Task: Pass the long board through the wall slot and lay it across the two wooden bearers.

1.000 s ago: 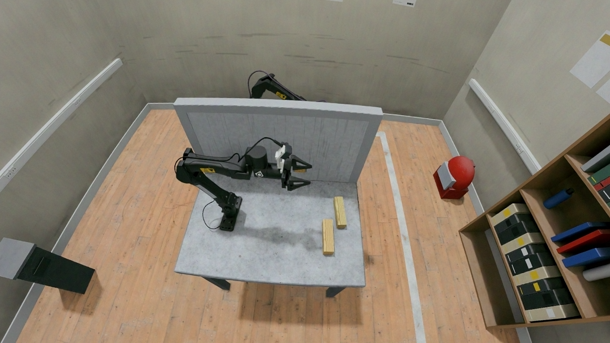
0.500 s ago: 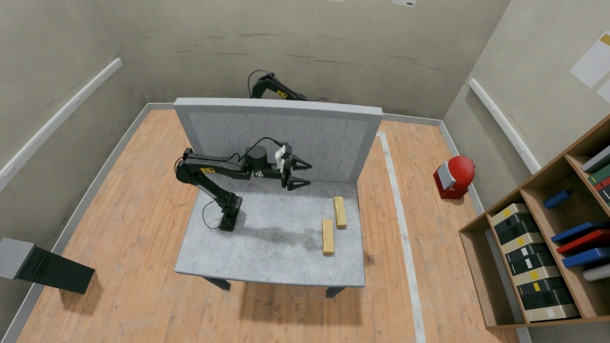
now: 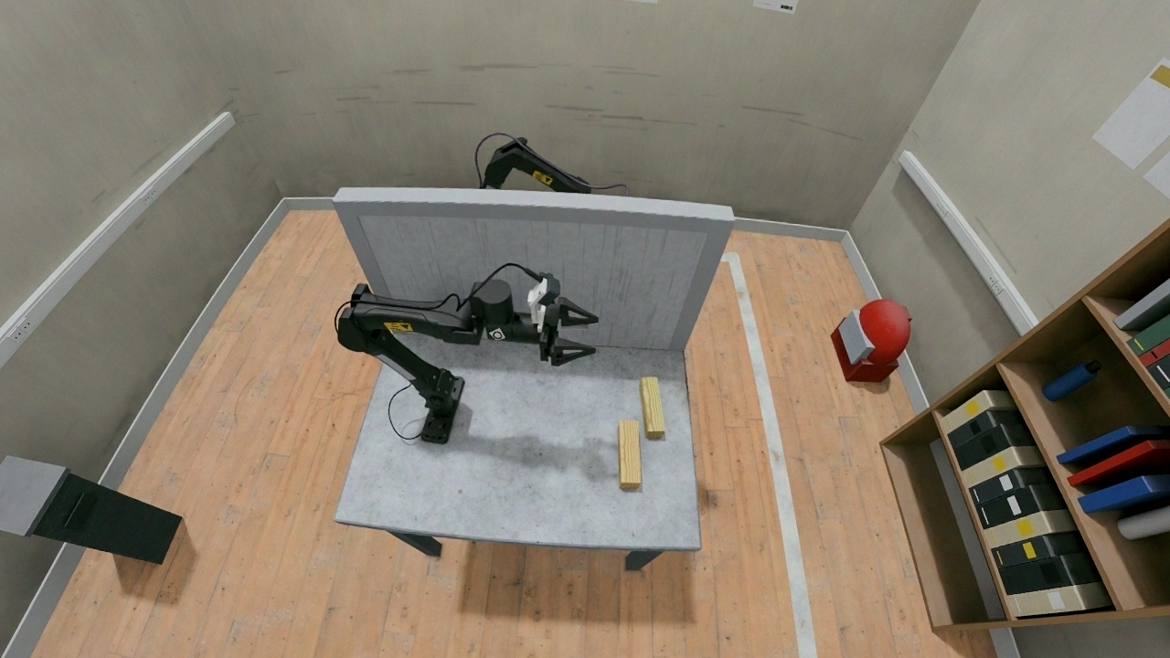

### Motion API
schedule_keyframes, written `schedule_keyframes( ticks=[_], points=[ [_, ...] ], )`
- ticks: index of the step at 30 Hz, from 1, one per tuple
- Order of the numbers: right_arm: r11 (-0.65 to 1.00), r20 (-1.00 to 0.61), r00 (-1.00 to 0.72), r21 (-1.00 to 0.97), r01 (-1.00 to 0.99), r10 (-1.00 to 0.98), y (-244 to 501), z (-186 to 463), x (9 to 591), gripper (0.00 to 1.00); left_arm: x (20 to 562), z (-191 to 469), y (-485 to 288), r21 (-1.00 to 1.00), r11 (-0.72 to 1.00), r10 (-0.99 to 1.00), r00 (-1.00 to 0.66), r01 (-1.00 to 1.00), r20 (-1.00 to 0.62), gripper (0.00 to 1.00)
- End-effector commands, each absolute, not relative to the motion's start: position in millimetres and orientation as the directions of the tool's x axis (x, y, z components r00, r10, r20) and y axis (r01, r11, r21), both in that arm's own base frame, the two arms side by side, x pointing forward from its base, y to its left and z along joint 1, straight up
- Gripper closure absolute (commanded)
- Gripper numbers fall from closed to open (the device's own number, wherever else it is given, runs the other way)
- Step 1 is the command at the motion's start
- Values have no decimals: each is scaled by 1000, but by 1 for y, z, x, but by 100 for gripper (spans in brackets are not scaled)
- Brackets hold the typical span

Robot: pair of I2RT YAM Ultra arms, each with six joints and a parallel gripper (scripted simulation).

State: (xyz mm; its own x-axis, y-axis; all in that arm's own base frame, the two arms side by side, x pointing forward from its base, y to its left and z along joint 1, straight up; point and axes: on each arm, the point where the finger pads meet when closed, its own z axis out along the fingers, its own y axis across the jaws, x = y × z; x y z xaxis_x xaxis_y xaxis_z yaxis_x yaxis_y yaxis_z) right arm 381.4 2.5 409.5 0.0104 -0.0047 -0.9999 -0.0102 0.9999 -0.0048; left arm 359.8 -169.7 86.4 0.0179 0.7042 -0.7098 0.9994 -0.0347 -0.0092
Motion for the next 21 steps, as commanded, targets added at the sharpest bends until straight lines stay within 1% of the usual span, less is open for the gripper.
schedule_keyframes(
  ticks=[1, 3, 8, 12, 15, 21],
  points=[
    [1000, -999, 41, -7, -26, -6, 6, 422, 378, 25, 372, 132, -171, 86, -46, 624, 96, 995, -775, 100],
    [1000, -999, 41, -7, -26, -6, 6, 422, 378, 25, 371, 114, -167, 36, -44, 627, 56, 998, -777, 100],
    [1000, -999, 41, -7, -26, -6, 6, 422, 378, 25, 374, 125, -161, 66, -36, 626, 74, 997, -776, 100],
    [1000, -999, 41, -7, -26, -6, 6, 422, 378, 25, 372, 115, -157, 38, -47, 625, 60, 998, -778, 100],
    [1000, -999, 41, -7, -26, -6, 6, 422, 378, 25, 373, 125, -151, 66, -47, 625, 81, 997, -777, 100],
    [1000, -999, 41, -7, -26, -6, 6, 422, 378, 25, 373, 121, -140, 55, -40, 626, 68, 998, -777, 100]
  ],
)
